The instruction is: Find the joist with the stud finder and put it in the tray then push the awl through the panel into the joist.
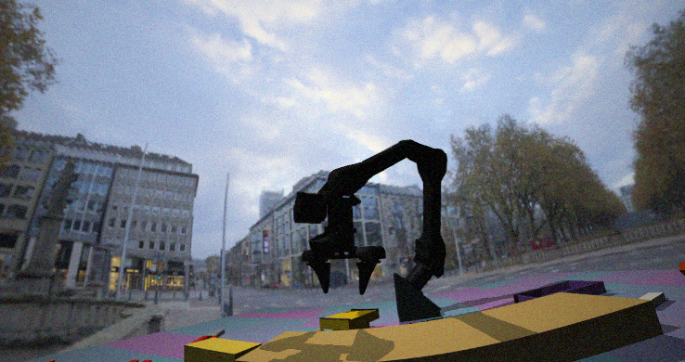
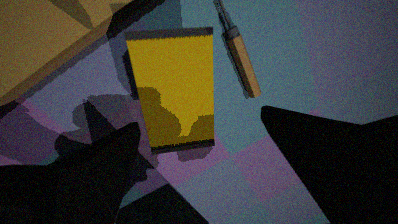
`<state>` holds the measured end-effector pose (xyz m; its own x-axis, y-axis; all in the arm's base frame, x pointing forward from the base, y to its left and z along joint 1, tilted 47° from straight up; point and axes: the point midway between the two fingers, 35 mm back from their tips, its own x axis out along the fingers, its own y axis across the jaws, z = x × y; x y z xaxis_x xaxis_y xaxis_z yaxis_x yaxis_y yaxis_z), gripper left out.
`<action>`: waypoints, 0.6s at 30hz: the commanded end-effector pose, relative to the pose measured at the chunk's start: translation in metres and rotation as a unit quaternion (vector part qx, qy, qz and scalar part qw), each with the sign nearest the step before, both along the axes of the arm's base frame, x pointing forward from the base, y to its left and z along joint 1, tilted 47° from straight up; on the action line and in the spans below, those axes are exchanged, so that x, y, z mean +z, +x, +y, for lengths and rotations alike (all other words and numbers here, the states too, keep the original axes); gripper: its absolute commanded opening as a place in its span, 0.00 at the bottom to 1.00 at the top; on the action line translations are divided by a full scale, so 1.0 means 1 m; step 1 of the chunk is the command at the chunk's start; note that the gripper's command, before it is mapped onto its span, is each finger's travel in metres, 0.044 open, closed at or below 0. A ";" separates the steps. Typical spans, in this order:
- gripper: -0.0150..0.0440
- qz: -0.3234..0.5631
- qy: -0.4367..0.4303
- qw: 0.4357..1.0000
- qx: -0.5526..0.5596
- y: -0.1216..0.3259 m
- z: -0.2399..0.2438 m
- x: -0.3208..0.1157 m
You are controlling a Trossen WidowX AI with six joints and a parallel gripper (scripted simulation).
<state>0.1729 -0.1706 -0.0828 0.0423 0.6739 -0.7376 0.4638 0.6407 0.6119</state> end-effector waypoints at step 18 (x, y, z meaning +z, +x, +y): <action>1.00 0.017 0.046 0.999 -0.009 0.009 0.024 -0.008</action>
<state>0.1815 -0.1530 -0.0871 0.0351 0.7306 -0.6819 0.4901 0.5821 0.6489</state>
